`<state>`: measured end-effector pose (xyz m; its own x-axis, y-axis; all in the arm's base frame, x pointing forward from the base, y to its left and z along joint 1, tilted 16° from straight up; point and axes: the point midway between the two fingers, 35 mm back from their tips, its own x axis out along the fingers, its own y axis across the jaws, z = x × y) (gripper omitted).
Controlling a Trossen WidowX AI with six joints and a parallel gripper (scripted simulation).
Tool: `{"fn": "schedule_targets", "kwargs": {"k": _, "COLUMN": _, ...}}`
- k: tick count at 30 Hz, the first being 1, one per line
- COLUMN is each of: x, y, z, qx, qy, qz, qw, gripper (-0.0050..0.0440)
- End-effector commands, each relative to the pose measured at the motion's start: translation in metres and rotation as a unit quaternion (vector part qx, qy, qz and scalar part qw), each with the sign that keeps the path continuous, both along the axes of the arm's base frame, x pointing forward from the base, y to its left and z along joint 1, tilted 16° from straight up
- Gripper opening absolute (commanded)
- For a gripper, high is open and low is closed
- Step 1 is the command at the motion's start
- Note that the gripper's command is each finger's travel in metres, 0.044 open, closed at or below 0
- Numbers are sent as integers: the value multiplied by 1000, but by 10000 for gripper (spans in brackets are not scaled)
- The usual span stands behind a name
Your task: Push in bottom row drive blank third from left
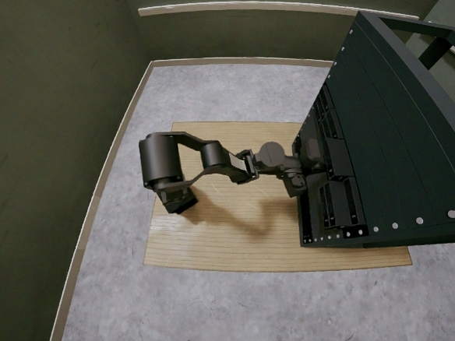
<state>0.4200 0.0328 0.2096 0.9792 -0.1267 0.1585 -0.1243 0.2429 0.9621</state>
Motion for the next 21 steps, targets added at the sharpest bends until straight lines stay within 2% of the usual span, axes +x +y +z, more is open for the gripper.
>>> {"fn": "schedule_targets", "kwargs": {"k": 1, "x": 6, "y": 0, "z": 8, "qx": 4, "qy": -10, "qz": 3, "qw": 1000, "gripper": -50}}
{"fn": "schedule_targets", "kwargs": {"k": 21, "x": 13, "y": 0, "z": 9, "qx": 4, "qy": -10, "qz": 3, "qw": 1000, "gripper": -50}}
